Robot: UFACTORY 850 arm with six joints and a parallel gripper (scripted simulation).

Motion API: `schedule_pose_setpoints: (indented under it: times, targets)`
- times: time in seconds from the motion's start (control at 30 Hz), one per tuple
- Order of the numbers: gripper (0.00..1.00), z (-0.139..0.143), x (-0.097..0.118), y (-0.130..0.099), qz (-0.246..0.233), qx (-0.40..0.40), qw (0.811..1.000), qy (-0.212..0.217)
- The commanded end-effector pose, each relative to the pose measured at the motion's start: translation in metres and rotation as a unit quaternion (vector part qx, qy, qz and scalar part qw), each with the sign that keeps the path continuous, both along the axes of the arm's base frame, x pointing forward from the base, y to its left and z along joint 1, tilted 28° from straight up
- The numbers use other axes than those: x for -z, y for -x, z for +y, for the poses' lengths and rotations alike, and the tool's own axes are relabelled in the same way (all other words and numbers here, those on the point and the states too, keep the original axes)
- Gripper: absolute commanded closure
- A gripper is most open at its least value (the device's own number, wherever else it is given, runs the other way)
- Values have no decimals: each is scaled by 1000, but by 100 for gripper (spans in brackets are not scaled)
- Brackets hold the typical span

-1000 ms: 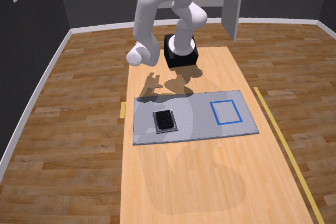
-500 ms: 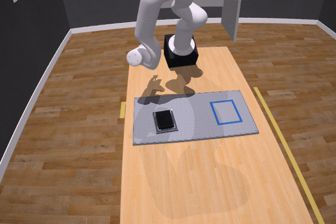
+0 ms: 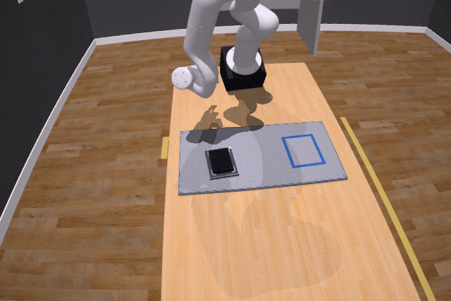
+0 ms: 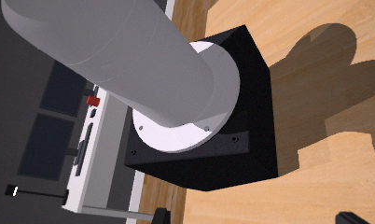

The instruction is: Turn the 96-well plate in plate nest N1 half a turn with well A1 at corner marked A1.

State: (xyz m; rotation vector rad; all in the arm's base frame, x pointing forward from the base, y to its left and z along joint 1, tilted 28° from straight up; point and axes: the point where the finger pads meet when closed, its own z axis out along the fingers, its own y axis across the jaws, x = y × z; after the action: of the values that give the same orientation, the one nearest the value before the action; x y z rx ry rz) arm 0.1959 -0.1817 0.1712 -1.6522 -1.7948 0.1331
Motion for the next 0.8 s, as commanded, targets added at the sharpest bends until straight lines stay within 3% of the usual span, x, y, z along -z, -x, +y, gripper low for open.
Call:
schedule_pose_setpoints:
  times: [0.0,0.07,0.53,0.63,0.77]
  targets:
    - [0,6,4,-19,-24,40,999,19]
    - [0,6,4,-19,-24,40,999,19]
    - [0,23,11,-83,-73,135,987,57]
    - [0,23,11,-83,-73,135,987,57]
    - [0,27,12,-102,-96,183,976,73]
